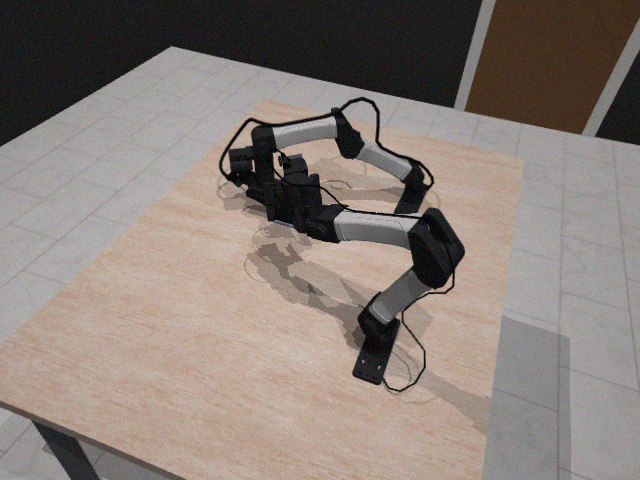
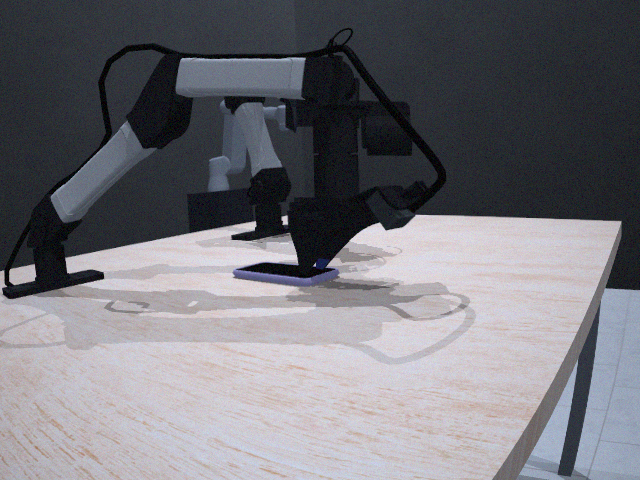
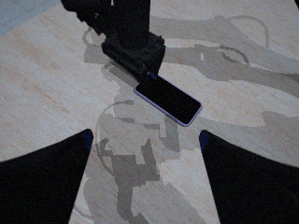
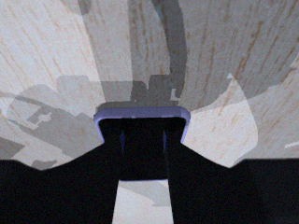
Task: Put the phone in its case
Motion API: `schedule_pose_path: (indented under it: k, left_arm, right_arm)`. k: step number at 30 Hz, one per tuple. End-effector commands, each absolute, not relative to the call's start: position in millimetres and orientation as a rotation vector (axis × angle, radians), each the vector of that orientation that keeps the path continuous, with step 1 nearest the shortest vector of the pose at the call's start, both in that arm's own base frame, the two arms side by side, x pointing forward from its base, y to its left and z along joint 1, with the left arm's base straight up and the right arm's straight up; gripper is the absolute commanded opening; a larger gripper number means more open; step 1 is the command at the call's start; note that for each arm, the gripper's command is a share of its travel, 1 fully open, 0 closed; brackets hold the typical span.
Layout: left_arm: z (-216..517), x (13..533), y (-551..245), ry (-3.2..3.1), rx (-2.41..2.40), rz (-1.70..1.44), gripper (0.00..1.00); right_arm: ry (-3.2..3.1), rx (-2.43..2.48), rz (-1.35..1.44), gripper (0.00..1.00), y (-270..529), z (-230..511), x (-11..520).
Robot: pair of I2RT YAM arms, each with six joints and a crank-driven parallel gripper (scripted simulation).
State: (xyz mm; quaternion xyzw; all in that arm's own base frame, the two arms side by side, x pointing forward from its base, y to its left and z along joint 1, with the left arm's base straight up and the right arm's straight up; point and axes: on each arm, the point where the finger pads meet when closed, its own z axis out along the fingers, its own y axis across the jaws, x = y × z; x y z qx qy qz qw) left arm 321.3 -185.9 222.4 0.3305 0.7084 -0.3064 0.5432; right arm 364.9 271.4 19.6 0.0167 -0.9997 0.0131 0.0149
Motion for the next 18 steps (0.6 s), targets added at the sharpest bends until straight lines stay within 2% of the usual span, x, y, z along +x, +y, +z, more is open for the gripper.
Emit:
schedule_pose_path:
  k: [1, 18]
  left_arm:
    - [246.8, 330.1, -187.7, 1.611, 0.797, -0.710, 1.00]
    - [246.8, 329.6, -188.1, 1.606, 0.806, -0.710, 1.00]
  right_arm:
    - [-3.109, 0.073, 0.062, 0.37, 270.6, 26.9, 364.2]
    - [-3.123, 0.073, 0.045, 0.37, 271.6, 35.0, 365.3]
